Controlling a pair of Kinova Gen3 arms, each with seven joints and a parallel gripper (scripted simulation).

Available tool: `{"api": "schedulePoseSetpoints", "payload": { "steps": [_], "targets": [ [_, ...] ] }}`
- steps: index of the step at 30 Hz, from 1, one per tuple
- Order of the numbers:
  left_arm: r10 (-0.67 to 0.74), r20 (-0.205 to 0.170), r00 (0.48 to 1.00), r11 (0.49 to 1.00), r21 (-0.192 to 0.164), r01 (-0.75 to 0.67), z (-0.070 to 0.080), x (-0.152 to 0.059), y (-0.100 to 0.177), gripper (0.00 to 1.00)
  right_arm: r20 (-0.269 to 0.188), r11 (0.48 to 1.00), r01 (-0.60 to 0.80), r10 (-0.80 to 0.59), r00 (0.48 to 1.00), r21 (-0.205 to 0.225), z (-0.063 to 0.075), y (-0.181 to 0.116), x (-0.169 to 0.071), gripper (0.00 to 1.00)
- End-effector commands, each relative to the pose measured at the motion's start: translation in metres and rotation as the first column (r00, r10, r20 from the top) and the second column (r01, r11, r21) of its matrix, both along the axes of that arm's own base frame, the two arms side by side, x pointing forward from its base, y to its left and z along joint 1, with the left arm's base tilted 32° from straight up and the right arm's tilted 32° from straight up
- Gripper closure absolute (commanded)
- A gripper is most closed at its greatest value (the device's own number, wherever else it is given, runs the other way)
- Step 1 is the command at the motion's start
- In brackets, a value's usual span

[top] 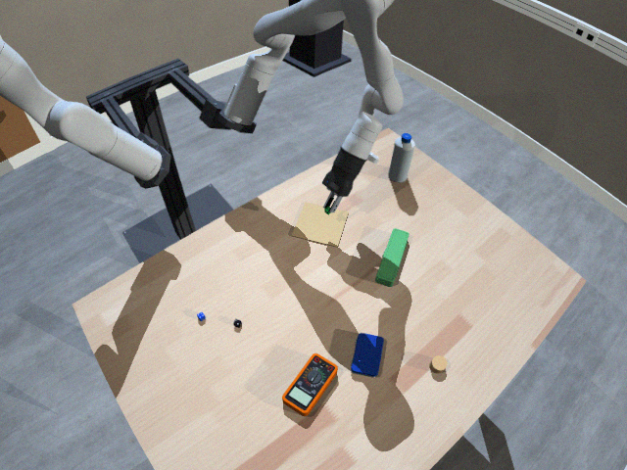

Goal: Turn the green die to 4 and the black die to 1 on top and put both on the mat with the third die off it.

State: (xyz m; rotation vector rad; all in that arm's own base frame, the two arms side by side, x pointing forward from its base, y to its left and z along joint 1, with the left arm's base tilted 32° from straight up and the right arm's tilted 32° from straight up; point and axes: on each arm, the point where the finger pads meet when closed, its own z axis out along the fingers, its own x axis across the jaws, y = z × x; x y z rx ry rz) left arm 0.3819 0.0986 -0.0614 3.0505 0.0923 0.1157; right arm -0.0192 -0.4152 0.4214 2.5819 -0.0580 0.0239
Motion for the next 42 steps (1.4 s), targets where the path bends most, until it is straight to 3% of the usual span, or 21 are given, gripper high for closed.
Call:
{"api": "schedulePoseSetpoints", "payload": {
  "steps": [1, 6, 15, 19, 25, 27, 36, 42],
  "targets": [
    [0.005, -0.007, 1.000, 0.998, 0.068, -0.005, -0.0006, -0.0001, -0.0012, 0.66, 0.000, 1.000, 0.000, 0.000, 1.000, -0.002, 0.0007, 0.0000, -0.0001, 0.00],
    [0.009, -0.007, 1.000, 0.992, 0.122, -0.008, 0.0002, 0.0003, -0.0016, 0.66, 0.000, 1.000, 0.000, 0.000, 1.000, -0.002, 0.0007, 0.0000, -0.0001, 0.00],
    [0.009, -0.007, 1.000, 0.992, 0.124, -0.008, 0.0004, 0.0004, -0.0042, 0.66, 0.000, 1.000, 0.000, 0.000, 1.000, -0.002, 0.0007, 0.0000, -0.0001, 0.00],
    [0.011, -0.010, 1.000, 0.990, 0.142, -0.010, 0.0000, 0.0001, -0.0044, 0.66, 0.000, 1.000, 0.000, 0.000, 1.000, -0.002, 0.0007, 0.0000, -0.0001, 0.00],
    [0.017, -0.015, 1.000, 0.977, 0.211, -0.014, -0.0004, -0.0001, -0.0051, 0.66, 0.000, 1.000, 0.000, 0.000, 1.000, -0.002, 0.0007, 0.0000, -0.0001, 0.00],
    [0.017, -0.015, 1.000, 0.977, 0.211, -0.014, -0.0004, -0.0001, -0.0051, 0.66, 0.000, 1.000, 0.000, 0.000, 1.000, -0.002, 0.0007, 0.0000, -0.0001, 0.00],
    [0.029, -0.021, 0.999, 0.945, 0.328, -0.020, -0.0006, -0.0004, -0.0062, 0.66, 0.000, 1.000, 0.000, 0.000, 1.000, -0.002, 0.0007, 0.0000, -0.0001, 0.00],
    [0.032, -0.019, 0.999, 0.928, 0.372, -0.023, 0.0000, 0.0006, -0.0067, 0.66, 0.000, 1.000, 0.000, 0.000, 1.000, -0.002, 0.0007, 0.0000, -0.0001, 0.00]
  ]
}}
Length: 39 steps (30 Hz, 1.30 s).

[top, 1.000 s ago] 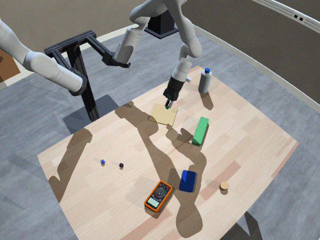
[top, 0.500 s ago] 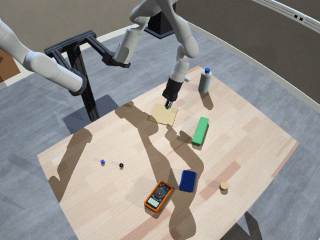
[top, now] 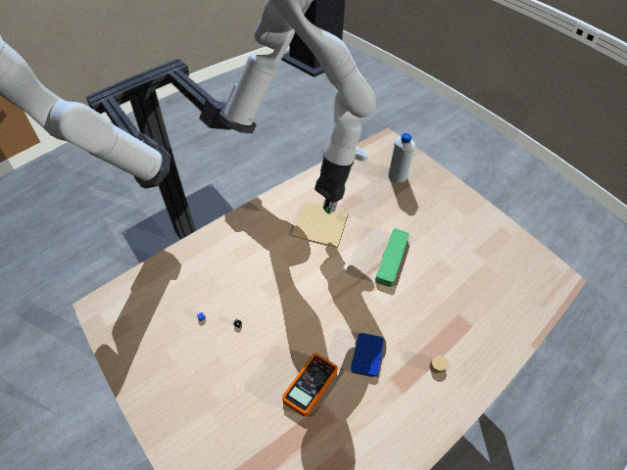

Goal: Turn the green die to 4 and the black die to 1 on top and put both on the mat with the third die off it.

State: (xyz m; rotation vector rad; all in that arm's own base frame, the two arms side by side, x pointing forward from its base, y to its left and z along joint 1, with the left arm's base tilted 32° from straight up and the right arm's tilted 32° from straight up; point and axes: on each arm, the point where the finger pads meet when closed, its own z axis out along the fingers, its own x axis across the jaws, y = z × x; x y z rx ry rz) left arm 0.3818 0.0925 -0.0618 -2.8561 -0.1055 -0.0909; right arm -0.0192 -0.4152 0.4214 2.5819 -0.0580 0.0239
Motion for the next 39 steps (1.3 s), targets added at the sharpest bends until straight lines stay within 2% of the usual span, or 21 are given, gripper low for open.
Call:
{"api": "schedulePoseSetpoints", "payload": {
  "steps": [1, 12, 20, 26, 34, 36, 39],
  "targets": [
    [0.001, 0.000, 1.000, 1.000, 0.012, -0.001, 0.0004, 0.0007, -0.0006, 0.66, 0.000, 1.000, 0.000, 0.000, 1.000, -0.002, 0.0007, 0.0000, -0.0001, 0.00],
    [0.001, 0.000, 1.000, 1.000, 0.016, -0.001, 0.0000, 0.0009, -0.0032, 0.66, 0.000, 1.000, 0.000, 0.000, 1.000, -0.002, 0.0007, 0.0000, -0.0001, 0.00],
    [0.003, -0.004, 1.000, 0.999, 0.032, -0.003, -0.0004, 0.0005, -0.0034, 0.66, 0.000, 1.000, 0.000, 0.000, 1.000, -0.002, 0.0007, 0.0000, -0.0001, 0.00],
    [0.007, -0.008, 1.000, 0.997, 0.072, -0.006, -0.0010, 0.0000, -0.0037, 0.66, 0.000, 1.000, 0.000, 0.000, 1.000, -0.002, 0.0007, 0.0000, -0.0001, 0.00],
    [0.012, -0.009, 1.000, 0.988, 0.152, -0.011, -0.0007, 0.0009, -0.0045, 0.66, 0.000, 1.000, 0.000, 0.000, 1.000, -0.002, 0.0007, 0.0000, -0.0001, 0.00],
    [0.012, -0.009, 1.000, 0.988, 0.152, -0.011, -0.0007, 0.0009, -0.0045, 0.66, 0.000, 1.000, 0.000, 0.000, 1.000, -0.002, 0.0007, 0.0000, -0.0001, 0.00],
    [0.015, -0.013, 1.000, 0.984, 0.180, -0.013, -0.0013, 0.0005, -0.0048, 0.66, 0.000, 1.000, 0.000, 0.000, 1.000, -0.002, 0.0007, 0.0000, -0.0001, 0.00]
  ]
}}
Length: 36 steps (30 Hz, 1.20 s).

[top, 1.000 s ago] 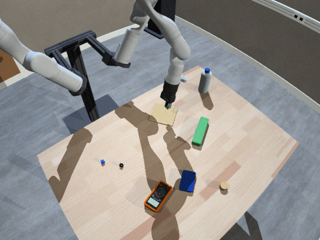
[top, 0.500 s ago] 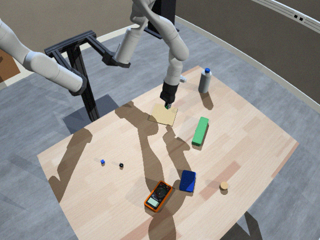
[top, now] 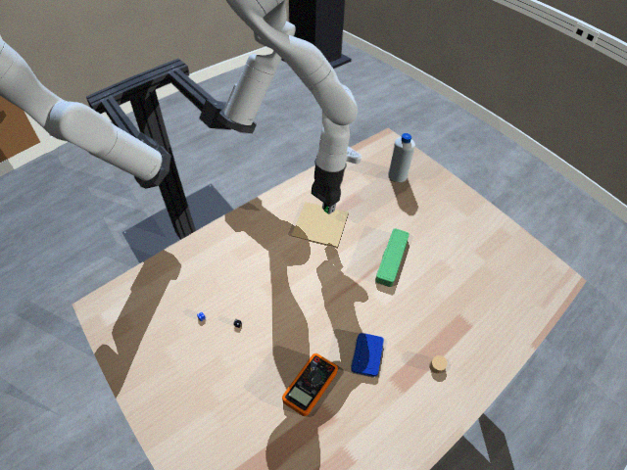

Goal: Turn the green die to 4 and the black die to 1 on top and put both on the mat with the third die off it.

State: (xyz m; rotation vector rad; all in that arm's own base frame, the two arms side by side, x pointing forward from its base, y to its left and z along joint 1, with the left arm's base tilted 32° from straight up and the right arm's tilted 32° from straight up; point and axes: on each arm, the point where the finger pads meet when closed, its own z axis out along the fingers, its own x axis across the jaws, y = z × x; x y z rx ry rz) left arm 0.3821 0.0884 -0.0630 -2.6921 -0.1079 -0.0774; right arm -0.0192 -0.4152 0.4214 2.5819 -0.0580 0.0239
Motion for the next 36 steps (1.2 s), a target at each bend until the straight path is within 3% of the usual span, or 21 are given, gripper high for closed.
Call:
{"api": "schedulePoseSetpoints", "payload": {
  "steps": [1, 12, 31, 36],
  "targets": [
    [0.003, -0.004, 1.000, 1.000, 0.027, -0.003, -0.0003, 0.0001, -0.0009, 0.66, 0.000, 1.000, 0.000, 0.000, 1.000, -0.002, 0.0007, 0.0000, -0.0001, 0.00],
    [0.008, -0.006, 1.000, 0.995, 0.104, -0.007, 0.0000, 0.0007, -0.0015, 0.66, 0.000, 1.000, 0.000, 0.000, 1.000, -0.002, 0.0007, 0.0000, -0.0001, 0.00],
    [0.009, -0.006, 1.000, 0.993, 0.117, -0.008, -0.0011, 0.0011, -0.0040, 0.66, 0.000, 1.000, 0.000, 0.000, 1.000, -0.002, 0.0007, 0.0000, -0.0001, 0.00],
    [0.011, -0.009, 1.000, 0.991, 0.137, -0.009, -0.0017, 0.0010, -0.0043, 0.66, 0.000, 1.000, 0.000, 0.000, 1.000, -0.002, 0.0007, 0.0000, -0.0001, 0.00]
  ]
}}
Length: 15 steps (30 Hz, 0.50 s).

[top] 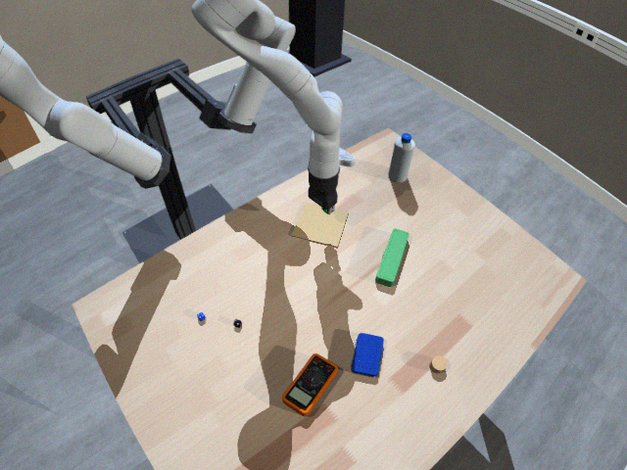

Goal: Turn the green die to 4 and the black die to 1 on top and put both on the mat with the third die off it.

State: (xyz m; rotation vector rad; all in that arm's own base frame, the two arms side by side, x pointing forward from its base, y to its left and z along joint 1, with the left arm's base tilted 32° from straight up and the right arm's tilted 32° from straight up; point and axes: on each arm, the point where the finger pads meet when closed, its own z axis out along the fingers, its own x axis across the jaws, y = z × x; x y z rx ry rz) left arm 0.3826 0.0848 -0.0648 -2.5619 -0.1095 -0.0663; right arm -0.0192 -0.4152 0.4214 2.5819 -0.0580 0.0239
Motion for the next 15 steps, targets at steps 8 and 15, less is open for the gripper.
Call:
{"api": "schedulePoseSetpoints", "payload": {
  "steps": [8, 15],
  "targets": [
    [0.006, -0.005, 1.000, 0.997, 0.079, -0.005, -0.0004, 0.0005, -0.0012, 0.66, 0.000, 1.000, 0.000, 0.000, 1.000, -0.002, 0.0007, 0.0000, -0.0001, 0.00],
    [0.010, -0.008, 1.000, 0.991, 0.136, -0.009, -0.0006, 0.0007, -0.0017, 0.66, 0.000, 1.000, 0.000, 0.000, 1.000, -0.002, 0.0007, 0.0000, -0.0001, 0.00]
  ]
}}
